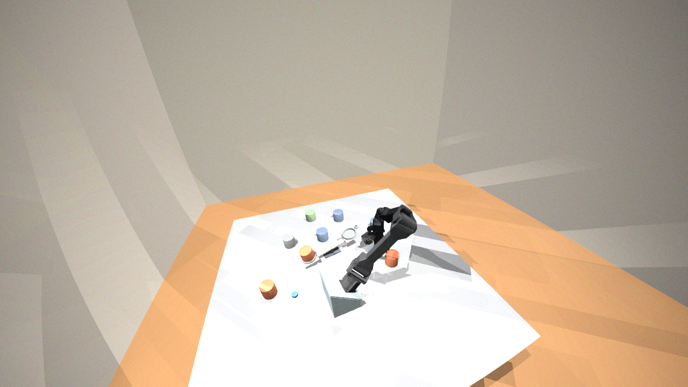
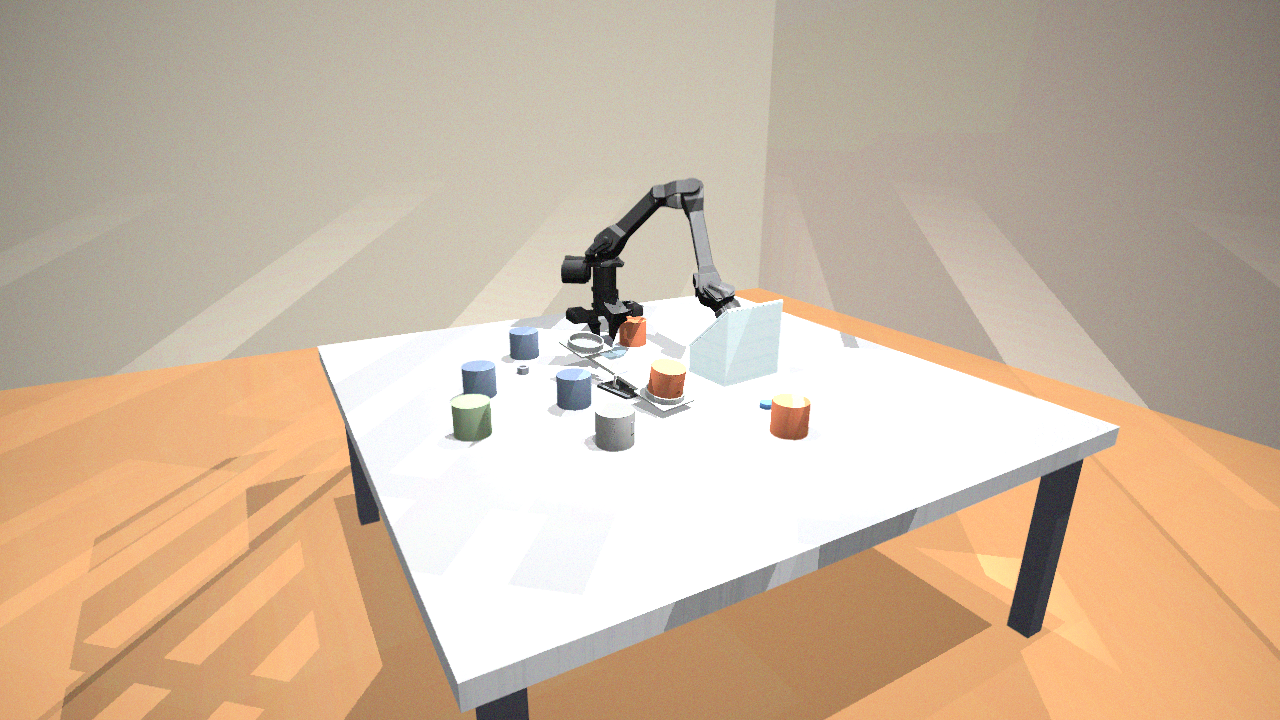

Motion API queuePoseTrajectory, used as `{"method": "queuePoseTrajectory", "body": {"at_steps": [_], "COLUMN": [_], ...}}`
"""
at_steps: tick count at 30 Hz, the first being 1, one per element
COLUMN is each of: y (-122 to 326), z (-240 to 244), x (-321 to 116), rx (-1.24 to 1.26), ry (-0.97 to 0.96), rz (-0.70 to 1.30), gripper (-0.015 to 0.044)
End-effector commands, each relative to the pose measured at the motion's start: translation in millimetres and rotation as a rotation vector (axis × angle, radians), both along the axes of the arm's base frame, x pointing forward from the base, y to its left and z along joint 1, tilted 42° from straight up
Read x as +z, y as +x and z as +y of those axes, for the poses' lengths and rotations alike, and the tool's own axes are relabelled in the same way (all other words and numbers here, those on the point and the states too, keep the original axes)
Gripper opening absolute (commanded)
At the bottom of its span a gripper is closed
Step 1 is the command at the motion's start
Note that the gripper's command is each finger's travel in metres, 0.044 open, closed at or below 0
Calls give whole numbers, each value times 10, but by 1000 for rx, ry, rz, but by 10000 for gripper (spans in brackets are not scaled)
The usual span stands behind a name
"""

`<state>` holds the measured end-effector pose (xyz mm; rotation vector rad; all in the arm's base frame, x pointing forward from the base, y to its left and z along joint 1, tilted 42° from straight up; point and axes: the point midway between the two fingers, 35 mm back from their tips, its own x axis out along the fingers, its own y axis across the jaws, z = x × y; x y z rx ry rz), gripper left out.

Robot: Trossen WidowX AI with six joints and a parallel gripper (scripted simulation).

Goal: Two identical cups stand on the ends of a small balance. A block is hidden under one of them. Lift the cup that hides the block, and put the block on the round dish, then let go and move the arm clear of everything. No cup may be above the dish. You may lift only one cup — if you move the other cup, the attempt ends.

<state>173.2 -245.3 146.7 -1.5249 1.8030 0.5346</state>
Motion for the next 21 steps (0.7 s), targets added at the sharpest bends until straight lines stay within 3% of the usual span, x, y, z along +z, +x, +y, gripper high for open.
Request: {"method": "queuePoseTrajectory", "body": {"at_steps": [1, 2, 18, 21], "y": [-8, -9, 10, 172], "z": [-32, -37, -13, 68], "x": [-66, -72, -15, 79], "rx": [6, 6, 5, 65], "ry": [6, 6, -2, -28], "rz": [6, 6, -1, -26], "gripper": [0, 0, 420, 440]}}
